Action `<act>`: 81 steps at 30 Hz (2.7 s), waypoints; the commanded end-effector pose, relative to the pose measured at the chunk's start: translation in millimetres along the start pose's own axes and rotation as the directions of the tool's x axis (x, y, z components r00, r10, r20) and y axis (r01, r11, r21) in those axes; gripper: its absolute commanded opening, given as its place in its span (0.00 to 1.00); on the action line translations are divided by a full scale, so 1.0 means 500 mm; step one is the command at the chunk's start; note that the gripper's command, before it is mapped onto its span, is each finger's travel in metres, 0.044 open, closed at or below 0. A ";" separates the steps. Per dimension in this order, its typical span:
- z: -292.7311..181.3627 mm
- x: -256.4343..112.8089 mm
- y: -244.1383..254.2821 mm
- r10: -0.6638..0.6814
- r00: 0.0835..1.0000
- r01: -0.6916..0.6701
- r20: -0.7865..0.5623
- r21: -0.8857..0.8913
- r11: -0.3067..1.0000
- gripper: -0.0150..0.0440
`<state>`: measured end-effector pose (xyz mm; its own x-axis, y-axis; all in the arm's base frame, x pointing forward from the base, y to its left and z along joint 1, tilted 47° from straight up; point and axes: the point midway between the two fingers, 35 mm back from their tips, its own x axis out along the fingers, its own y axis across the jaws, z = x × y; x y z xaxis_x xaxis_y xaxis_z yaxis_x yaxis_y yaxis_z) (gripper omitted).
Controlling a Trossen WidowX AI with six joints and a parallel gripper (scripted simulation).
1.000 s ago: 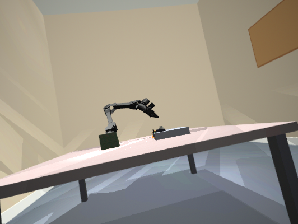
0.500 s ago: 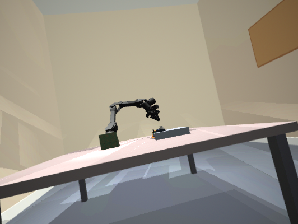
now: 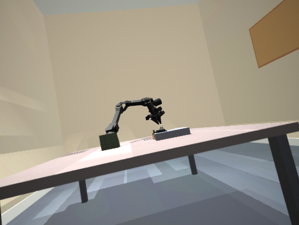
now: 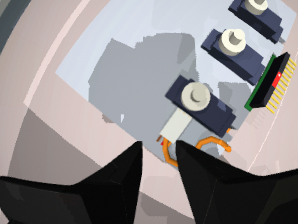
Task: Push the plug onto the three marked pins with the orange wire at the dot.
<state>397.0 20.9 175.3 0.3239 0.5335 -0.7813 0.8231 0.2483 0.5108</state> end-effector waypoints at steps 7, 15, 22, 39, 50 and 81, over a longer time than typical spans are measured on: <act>0.009 0.026 -0.013 -0.075 0.986 0.114 -0.146 0.284 0.952 0.45; 0.015 0.039 -0.020 -0.106 0.959 0.227 -0.263 0.488 0.843 0.45; 0.017 0.042 -0.021 -0.111 0.948 0.265 -0.299 0.544 0.796 0.45; -0.001 0.098 -0.027 -0.110 0.948 0.264 -0.300 0.544 0.797 0.45; -0.007 0.117 -0.029 -0.110 0.948 0.264 -0.300 0.543 0.797 0.32; 0.046 0.000 -0.061 -0.115 0.950 0.225 -0.292 0.380 0.897 0.25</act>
<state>388.8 0.6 154.5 0.0747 0.7185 -0.6915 0.9952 -0.0100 0.0971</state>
